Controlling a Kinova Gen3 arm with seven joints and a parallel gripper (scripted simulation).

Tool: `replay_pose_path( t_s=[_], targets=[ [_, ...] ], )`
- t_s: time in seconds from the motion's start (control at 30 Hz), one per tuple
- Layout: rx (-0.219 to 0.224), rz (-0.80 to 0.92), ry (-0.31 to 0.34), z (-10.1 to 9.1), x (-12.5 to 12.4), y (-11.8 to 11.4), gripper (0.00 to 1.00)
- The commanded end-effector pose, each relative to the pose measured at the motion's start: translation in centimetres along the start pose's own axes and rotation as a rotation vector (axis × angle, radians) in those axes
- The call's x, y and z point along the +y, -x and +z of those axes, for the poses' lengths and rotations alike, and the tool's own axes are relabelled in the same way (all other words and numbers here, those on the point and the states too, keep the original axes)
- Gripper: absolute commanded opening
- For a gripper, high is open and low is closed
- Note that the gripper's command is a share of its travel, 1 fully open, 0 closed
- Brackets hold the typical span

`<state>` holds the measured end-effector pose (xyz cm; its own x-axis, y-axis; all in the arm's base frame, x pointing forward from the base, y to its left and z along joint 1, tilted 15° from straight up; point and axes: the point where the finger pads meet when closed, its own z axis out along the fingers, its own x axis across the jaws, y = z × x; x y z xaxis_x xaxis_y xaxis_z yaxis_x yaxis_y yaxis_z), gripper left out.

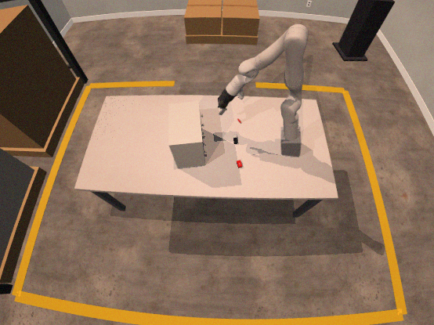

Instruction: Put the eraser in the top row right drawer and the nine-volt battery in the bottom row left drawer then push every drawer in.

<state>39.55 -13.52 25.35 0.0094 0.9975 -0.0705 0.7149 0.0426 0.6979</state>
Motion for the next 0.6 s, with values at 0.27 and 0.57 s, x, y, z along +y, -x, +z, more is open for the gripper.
replay_pose_path(
  t_s=[0.27,0.57],
  targets=[
    [0.001,0.001,0.022,0.58,-0.28,0.04,1.00],
    [-0.002,0.001,0.035,0.81,-0.27,0.11,1.00]
  ],
)
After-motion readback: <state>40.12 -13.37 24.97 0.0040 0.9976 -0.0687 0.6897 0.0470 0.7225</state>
